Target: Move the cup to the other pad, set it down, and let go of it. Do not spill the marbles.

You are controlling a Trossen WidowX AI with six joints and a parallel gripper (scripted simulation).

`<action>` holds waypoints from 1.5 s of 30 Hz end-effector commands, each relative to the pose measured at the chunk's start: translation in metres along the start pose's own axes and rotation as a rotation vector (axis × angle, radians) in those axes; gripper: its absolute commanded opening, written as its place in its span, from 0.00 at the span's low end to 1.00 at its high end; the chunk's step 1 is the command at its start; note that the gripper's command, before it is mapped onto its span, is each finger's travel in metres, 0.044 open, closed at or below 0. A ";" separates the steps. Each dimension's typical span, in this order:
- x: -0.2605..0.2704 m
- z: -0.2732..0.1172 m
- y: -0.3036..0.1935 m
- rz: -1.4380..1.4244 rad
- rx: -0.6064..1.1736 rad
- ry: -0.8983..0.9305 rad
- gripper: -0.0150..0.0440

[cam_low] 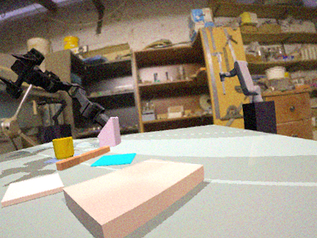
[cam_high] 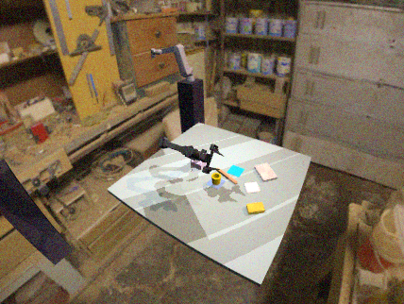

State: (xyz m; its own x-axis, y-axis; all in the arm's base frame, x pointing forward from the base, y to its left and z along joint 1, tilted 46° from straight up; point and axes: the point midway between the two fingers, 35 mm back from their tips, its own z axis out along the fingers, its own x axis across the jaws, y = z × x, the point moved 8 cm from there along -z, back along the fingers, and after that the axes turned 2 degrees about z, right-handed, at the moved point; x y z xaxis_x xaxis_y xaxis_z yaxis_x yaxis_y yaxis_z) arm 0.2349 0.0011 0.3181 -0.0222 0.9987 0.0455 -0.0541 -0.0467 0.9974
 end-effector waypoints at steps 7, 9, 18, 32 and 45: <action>0.005 0.021 -0.080 -0.234 0.567 -0.102 0.62; 0.007 0.019 -0.102 -0.334 0.736 -0.111 0.54; 0.012 -0.014 -0.168 -0.968 1.488 -0.008 0.54; 0.010 -0.030 -0.171 -1.391 1.831 0.151 0.54; 0.009 -0.030 -0.173 -1.391 1.831 0.151 0.54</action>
State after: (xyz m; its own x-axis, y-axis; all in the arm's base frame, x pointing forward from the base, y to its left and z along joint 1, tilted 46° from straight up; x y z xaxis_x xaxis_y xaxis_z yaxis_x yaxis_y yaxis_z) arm 0.2137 0.0184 0.1461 -0.8296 0.3923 -0.3974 0.5583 0.5767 -0.5963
